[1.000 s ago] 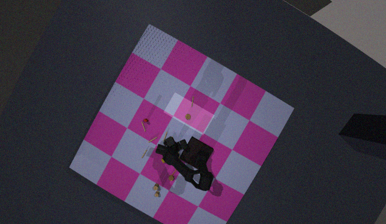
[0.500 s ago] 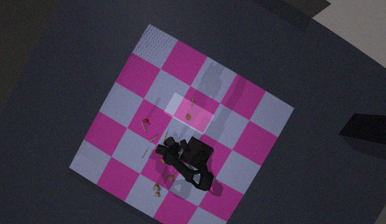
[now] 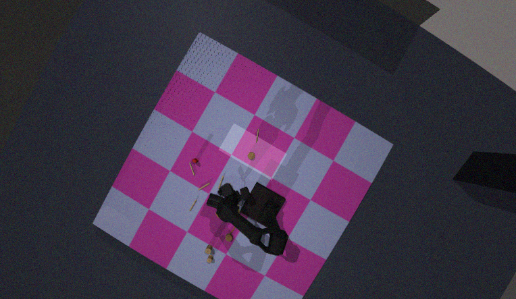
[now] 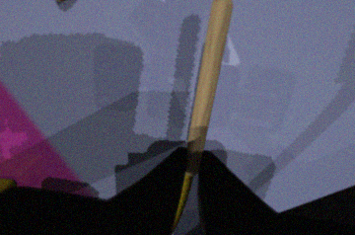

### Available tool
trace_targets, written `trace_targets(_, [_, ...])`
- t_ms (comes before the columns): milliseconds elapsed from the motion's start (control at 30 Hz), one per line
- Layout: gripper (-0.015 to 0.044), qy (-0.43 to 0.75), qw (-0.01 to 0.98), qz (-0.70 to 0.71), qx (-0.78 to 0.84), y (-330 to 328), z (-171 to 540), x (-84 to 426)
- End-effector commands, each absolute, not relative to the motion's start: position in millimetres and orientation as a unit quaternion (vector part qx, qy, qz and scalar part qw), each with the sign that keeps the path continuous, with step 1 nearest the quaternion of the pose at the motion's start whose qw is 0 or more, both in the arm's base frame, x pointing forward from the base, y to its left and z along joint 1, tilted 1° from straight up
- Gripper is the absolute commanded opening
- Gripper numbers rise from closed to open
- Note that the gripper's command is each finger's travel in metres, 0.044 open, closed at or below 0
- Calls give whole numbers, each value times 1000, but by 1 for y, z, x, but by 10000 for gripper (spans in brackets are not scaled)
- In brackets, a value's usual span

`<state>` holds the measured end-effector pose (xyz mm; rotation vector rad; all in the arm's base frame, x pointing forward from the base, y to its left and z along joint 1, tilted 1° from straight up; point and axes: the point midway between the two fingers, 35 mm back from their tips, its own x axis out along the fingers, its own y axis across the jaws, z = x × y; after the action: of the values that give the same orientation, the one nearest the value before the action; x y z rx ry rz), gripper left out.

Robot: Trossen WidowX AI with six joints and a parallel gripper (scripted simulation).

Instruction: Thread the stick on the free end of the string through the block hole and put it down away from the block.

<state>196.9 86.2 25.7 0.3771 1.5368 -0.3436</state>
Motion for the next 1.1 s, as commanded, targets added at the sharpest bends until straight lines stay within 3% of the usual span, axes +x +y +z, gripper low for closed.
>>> trace_targets(0, [0,685,692,-151,170,87,33,199])
trace_targets(1067, [0,684,693,-158,166,88,65,194])
